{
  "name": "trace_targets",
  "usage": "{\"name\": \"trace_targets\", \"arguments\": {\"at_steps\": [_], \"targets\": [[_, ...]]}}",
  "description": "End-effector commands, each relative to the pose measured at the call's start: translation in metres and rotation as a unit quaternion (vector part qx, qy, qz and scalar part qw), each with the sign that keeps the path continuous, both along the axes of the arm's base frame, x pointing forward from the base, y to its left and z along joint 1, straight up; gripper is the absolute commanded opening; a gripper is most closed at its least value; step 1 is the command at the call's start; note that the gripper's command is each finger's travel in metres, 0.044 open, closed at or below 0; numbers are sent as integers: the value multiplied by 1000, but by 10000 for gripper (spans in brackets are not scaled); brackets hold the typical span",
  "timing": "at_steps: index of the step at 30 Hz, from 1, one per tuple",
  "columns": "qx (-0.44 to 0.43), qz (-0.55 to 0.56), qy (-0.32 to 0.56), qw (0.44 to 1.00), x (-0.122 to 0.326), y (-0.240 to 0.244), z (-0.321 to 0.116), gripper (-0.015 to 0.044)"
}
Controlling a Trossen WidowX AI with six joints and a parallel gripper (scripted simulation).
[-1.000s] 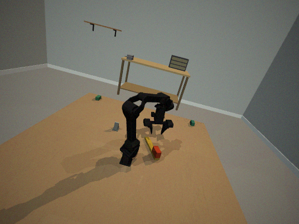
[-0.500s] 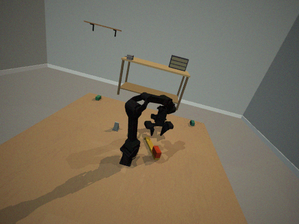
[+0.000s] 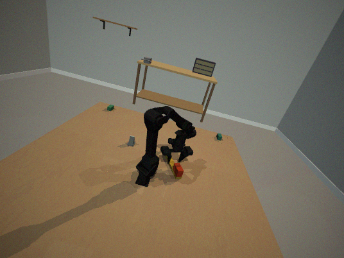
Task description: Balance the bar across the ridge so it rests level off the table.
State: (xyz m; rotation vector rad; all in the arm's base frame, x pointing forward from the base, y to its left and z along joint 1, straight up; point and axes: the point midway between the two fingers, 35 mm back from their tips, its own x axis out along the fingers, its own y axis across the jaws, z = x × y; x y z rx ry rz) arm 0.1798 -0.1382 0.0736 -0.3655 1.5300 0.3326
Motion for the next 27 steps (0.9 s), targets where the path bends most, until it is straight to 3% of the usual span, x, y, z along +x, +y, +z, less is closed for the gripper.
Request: {"name": "trace_targets", "arguments": {"at_steps": [1,27], "targets": [[1,2,-1,1000,0,0,-4,315],[2,2,-1,1000,1,0,-28,315]]}}
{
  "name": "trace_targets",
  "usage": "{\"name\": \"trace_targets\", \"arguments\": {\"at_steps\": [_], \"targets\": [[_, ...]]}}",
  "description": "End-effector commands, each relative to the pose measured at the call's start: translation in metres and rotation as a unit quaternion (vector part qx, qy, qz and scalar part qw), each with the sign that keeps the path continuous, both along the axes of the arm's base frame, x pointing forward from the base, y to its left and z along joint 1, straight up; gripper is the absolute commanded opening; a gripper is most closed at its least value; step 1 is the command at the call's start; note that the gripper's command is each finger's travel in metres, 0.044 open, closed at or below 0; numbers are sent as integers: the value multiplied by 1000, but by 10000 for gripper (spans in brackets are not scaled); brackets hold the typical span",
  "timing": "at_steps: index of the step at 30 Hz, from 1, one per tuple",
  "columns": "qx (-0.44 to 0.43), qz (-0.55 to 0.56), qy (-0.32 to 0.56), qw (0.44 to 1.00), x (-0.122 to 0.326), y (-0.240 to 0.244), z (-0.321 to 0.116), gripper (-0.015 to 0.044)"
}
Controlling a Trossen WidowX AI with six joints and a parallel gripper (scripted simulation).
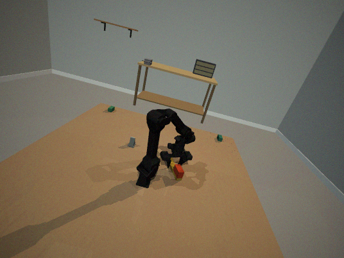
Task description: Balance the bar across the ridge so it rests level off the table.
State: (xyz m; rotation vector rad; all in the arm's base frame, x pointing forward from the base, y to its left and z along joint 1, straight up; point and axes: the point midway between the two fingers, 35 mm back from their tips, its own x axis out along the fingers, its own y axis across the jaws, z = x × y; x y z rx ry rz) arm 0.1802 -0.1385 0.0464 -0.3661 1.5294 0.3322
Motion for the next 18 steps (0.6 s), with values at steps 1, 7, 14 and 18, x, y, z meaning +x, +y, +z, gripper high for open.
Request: {"name": "trace_targets", "arguments": {"at_steps": [1,7,14,18], "targets": [[2,2,-1,1000,0,0,-1,315],[0,0,0,1000,0,0,0,263],[0,0,0,1000,0,0,0,137],[0,0,0,1000,0,0,0,111]]}}
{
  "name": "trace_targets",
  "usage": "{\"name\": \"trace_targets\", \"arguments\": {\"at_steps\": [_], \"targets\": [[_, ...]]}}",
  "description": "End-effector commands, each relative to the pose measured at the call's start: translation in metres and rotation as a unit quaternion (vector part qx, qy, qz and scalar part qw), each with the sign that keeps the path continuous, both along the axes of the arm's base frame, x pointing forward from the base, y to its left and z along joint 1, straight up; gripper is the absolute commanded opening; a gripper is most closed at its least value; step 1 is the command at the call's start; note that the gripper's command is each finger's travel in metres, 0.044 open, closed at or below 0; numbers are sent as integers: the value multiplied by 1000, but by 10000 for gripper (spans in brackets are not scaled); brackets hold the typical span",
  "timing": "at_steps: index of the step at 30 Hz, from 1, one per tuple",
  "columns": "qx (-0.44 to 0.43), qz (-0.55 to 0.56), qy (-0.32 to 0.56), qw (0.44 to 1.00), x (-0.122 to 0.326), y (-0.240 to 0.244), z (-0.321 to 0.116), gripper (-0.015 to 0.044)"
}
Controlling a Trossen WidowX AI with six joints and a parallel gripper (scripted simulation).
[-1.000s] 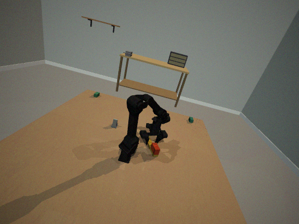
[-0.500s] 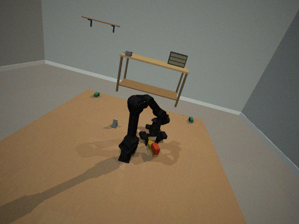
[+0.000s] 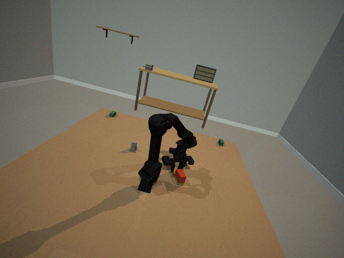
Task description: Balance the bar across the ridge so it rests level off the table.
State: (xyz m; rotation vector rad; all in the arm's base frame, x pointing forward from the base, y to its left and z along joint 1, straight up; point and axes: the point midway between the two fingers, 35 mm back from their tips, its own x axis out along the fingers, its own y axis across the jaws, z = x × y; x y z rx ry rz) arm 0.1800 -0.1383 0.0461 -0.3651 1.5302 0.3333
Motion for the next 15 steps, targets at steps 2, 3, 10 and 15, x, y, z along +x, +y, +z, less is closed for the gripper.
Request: {"name": "trace_targets", "arguments": {"at_steps": [2,3,10,15], "targets": [[0,0,0,1000,0,0,2,58],[0,0,0,1000,1,-1,4,32],[0,0,-1,1000,3,-2,21,0],[0,1,-1,1000,4,-3,34,0]]}}
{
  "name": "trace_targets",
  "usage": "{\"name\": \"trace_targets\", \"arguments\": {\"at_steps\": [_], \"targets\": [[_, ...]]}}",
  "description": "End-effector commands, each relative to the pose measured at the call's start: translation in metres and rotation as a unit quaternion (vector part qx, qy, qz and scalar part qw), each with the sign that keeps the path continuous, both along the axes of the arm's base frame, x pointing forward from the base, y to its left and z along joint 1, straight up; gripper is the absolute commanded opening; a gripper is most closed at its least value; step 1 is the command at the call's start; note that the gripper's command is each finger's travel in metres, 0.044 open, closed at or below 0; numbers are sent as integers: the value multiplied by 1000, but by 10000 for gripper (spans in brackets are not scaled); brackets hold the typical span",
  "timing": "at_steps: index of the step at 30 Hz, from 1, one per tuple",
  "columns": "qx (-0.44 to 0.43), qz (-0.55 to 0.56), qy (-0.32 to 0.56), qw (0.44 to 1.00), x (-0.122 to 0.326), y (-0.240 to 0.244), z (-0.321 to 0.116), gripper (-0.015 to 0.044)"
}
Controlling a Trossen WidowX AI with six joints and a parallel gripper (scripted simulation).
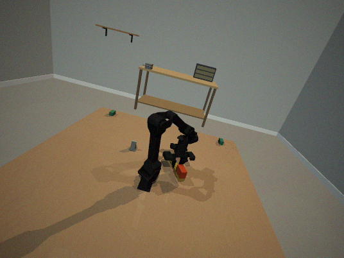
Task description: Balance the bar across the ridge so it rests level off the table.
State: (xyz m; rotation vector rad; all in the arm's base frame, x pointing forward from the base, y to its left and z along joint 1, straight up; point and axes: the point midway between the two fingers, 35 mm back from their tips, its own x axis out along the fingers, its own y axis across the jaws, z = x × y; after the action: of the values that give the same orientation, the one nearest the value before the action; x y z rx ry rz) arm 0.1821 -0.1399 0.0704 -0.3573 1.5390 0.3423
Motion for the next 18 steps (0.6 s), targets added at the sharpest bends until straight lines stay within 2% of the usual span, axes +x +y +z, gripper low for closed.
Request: {"name": "trace_targets", "arguments": {"at_steps": [1,18], "targets": [[-4,1,-6,1000,2,-1,12,0],[-4,1,-7,1000,1,0,56,0]]}}
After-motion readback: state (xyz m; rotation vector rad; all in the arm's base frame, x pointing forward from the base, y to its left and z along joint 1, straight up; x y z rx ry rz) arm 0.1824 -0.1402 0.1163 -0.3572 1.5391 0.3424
